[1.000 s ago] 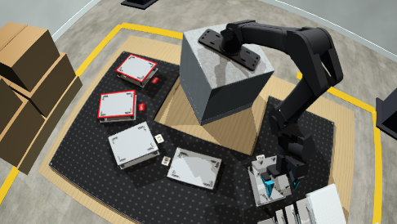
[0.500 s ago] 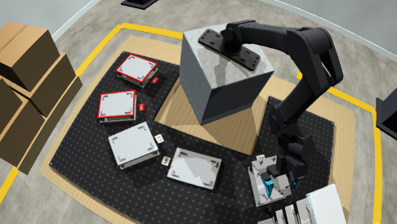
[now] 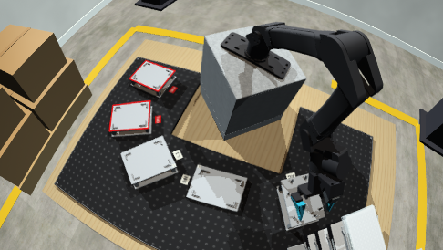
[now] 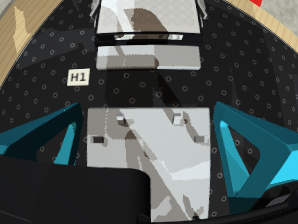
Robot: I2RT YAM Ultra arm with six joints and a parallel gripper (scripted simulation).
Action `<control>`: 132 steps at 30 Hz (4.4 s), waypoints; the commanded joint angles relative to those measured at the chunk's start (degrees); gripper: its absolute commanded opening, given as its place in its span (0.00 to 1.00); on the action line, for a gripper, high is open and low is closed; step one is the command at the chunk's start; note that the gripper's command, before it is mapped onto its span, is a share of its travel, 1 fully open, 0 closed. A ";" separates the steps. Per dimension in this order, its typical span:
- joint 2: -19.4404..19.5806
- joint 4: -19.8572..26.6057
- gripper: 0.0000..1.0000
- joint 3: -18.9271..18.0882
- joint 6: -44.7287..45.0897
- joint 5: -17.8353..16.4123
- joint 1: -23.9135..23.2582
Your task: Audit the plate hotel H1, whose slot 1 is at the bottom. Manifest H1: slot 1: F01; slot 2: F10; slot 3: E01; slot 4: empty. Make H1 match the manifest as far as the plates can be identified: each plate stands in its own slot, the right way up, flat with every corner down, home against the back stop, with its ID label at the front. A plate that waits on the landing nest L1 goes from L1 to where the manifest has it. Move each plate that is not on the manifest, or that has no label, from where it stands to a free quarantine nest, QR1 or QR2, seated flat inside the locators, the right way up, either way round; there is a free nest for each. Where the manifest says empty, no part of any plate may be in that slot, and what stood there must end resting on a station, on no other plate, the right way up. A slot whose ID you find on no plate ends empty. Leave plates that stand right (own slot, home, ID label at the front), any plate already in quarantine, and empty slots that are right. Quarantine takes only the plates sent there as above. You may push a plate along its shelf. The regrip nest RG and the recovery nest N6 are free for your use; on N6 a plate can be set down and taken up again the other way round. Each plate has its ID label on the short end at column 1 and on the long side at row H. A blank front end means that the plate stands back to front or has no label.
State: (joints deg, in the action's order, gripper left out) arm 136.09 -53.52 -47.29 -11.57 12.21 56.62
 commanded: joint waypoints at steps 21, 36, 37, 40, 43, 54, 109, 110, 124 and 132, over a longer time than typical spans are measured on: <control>-0.41 -0.21 1.00 -0.16 0.07 0.02 -0.03; -0.53 -2.22 1.00 2.06 -0.23 0.44 0.48; -0.55 -2.56 1.00 2.42 -0.29 0.51 0.57; -0.57 -3.59 1.00 3.51 -0.45 0.73 0.83; -0.57 -4.62 1.00 4.59 -0.61 0.95 1.11; -2.52 -5.98 1.00 8.02 -1.04 1.54 1.83; -30.79 8.06 1.00 22.82 -3.11 4.32 5.25; -31.93 9.17 1.00 22.86 -3.12 4.34 5.28; -45.12 23.11 1.00 22.13 -3.31 4.59 5.58; -52.89 32.57 1.00 20.46 -3.44 4.76 5.80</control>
State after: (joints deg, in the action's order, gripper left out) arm 85.10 -25.10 -26.00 -14.90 16.73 62.30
